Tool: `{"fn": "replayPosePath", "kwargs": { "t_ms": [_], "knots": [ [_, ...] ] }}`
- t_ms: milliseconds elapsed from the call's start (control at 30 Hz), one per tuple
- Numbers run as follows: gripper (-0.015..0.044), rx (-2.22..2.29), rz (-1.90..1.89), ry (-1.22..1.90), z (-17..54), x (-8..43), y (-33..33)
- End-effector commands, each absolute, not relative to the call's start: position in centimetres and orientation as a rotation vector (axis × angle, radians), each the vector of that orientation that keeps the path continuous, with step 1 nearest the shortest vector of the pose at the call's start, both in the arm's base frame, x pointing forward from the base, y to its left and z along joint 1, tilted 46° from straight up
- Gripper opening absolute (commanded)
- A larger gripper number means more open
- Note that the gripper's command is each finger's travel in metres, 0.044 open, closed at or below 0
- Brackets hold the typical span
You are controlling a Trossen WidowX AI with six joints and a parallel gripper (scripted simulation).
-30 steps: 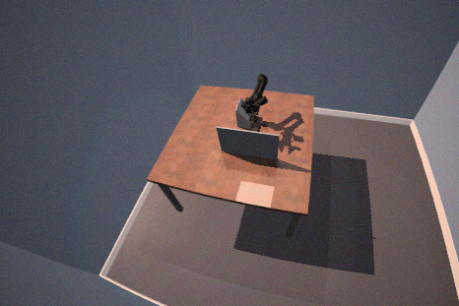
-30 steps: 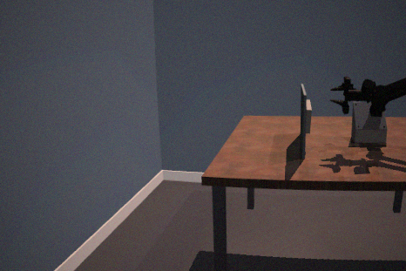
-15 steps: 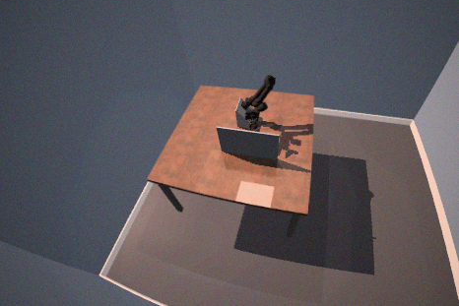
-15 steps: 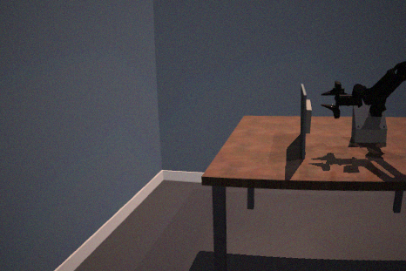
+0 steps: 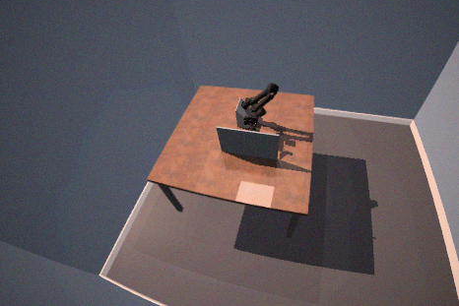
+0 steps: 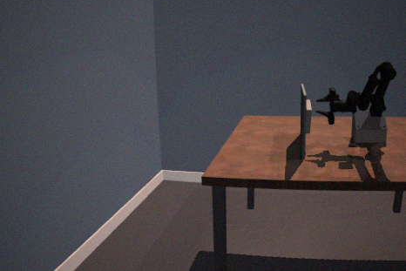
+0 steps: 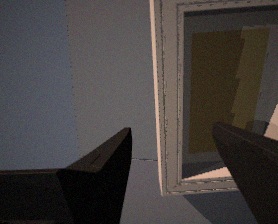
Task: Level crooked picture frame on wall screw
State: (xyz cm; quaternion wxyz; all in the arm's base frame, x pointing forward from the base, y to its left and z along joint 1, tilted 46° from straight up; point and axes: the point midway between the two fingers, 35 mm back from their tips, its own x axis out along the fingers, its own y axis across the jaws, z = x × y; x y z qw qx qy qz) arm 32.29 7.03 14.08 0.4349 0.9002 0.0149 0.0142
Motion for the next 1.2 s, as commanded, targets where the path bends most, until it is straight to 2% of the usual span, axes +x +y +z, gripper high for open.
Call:
{"fn": "replayPosePath", "kwargs": {
  "t_ms": [0,500,1167],
  "knots": [
    [0.026,2.244,0.032,0.037,13.9,32.4,7.1],
    [0.026,2.244,0.032,0.037,13.9,32.5,7.1],
    [0.026,2.244,0.033,0.036,14.0,35.6,7.3]
  ]
}}
